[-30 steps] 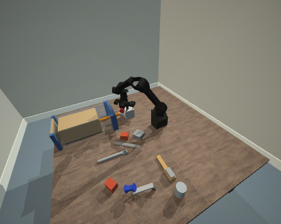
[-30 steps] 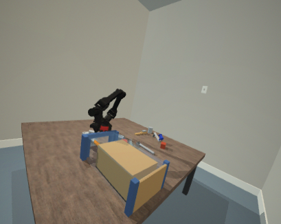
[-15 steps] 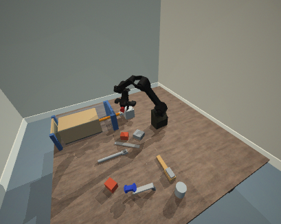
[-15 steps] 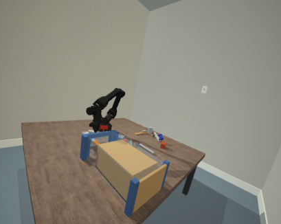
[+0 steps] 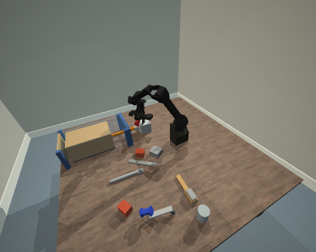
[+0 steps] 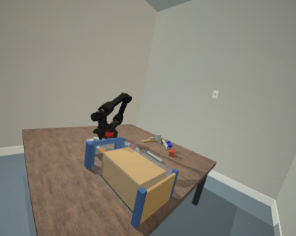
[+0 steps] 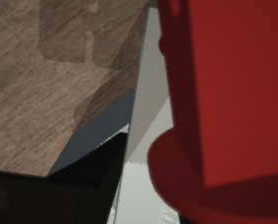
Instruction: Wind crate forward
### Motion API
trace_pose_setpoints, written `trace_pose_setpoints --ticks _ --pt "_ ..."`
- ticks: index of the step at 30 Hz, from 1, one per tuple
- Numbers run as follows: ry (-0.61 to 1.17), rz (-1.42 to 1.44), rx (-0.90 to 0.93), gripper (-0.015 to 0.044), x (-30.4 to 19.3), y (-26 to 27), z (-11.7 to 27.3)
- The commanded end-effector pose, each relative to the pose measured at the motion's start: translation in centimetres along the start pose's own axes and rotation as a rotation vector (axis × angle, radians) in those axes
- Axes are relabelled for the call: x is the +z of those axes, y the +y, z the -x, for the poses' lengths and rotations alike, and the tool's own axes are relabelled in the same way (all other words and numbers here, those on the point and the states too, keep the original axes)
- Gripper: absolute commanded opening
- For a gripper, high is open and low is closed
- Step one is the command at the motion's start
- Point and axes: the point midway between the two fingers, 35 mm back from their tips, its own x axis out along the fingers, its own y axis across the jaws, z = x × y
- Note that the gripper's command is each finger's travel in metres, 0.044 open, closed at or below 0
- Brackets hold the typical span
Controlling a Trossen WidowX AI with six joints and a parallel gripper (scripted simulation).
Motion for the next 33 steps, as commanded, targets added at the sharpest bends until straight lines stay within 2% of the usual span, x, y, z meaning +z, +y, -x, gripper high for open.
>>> trace_pose_setpoints --ticks 1,33 --pt "0.004 -0.025 0.001 0.0 -0.1 -0.1 -0.1" --pt "0.021 -0.338 -0.023 0.0 -0.3 -1.5 -0.1"
